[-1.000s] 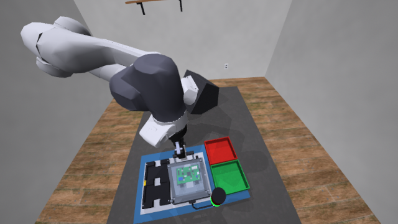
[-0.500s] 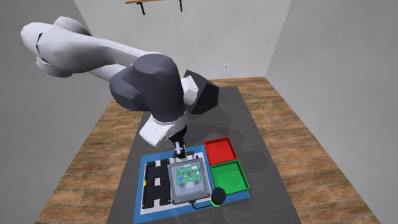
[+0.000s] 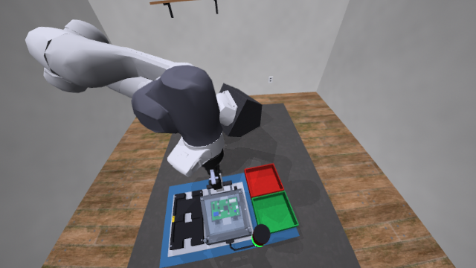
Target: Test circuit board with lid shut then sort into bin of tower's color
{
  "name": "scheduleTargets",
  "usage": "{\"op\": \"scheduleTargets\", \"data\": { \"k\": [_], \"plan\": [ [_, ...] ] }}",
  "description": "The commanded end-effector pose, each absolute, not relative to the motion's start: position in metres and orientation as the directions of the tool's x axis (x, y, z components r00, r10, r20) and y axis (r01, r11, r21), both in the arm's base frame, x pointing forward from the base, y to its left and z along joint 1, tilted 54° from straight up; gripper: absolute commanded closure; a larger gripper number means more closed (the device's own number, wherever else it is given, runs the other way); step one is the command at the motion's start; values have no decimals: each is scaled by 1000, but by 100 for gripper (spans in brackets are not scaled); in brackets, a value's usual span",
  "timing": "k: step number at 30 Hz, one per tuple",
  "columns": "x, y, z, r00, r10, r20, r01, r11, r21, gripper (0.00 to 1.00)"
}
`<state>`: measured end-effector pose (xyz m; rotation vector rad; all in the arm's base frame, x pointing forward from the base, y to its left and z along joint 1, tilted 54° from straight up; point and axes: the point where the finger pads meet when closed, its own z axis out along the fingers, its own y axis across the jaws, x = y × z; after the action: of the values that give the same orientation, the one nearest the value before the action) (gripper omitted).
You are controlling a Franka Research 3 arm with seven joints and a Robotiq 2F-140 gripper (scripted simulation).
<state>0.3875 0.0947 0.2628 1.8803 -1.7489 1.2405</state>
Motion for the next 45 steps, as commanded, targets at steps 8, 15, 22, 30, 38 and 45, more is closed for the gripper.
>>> {"op": "scheduleTargets", "data": {
  "k": [8,15,22,30,38,45],
  "plan": [
    [388,93,263,-109,-668,736,-915,-222,-337,84],
    [388,93,263,-109,-668,736,-915,-222,-337,84],
    [388,93,263,-109,-668,736,-915,-222,-337,84],
    [388,93,263,-109,-668,736,-915,-222,-337,100],
    [388,93,263,-109,-668,736,-915,-222,-337,100],
    [388,93,263,-109,-668,736,-915,-222,-337,100]
  ]
}}
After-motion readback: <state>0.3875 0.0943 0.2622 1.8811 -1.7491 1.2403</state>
